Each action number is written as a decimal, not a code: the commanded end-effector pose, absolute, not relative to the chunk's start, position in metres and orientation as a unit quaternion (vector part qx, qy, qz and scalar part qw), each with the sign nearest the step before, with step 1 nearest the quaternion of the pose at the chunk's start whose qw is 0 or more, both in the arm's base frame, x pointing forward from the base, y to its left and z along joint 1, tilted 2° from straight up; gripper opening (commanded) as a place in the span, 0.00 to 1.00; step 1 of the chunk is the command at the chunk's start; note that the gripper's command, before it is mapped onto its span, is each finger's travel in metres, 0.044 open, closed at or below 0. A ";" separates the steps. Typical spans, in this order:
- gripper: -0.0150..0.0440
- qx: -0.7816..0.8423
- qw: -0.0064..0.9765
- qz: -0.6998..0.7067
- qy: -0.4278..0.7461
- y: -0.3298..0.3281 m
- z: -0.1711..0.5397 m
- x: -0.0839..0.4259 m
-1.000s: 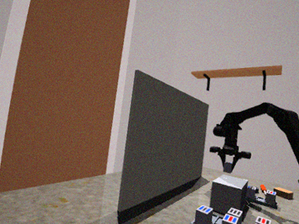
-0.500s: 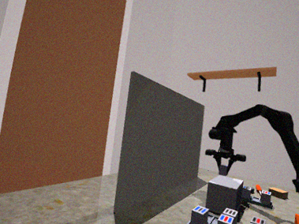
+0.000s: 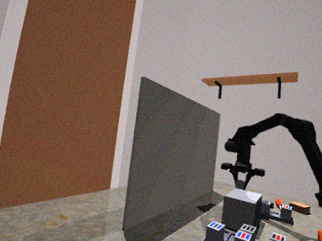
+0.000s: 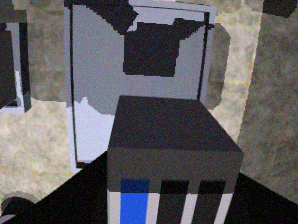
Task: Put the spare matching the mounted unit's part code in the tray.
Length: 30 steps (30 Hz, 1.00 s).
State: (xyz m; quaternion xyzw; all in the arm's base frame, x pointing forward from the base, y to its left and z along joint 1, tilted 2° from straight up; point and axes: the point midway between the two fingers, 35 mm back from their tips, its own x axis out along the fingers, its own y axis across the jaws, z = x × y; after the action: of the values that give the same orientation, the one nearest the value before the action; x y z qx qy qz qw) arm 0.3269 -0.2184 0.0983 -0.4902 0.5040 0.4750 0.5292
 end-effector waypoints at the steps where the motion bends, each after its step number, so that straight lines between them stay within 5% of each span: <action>1: 0.25 -0.489 0.529 0.476 0.504 -0.218 0.094 0.327; 30: 0.25 -0.489 0.529 0.476 0.504 -0.216 0.074 0.326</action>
State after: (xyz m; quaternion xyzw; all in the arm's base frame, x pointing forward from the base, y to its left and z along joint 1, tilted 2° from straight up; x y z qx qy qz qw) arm 0.3263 -0.2171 0.0771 -0.4906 0.5036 0.4755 0.5288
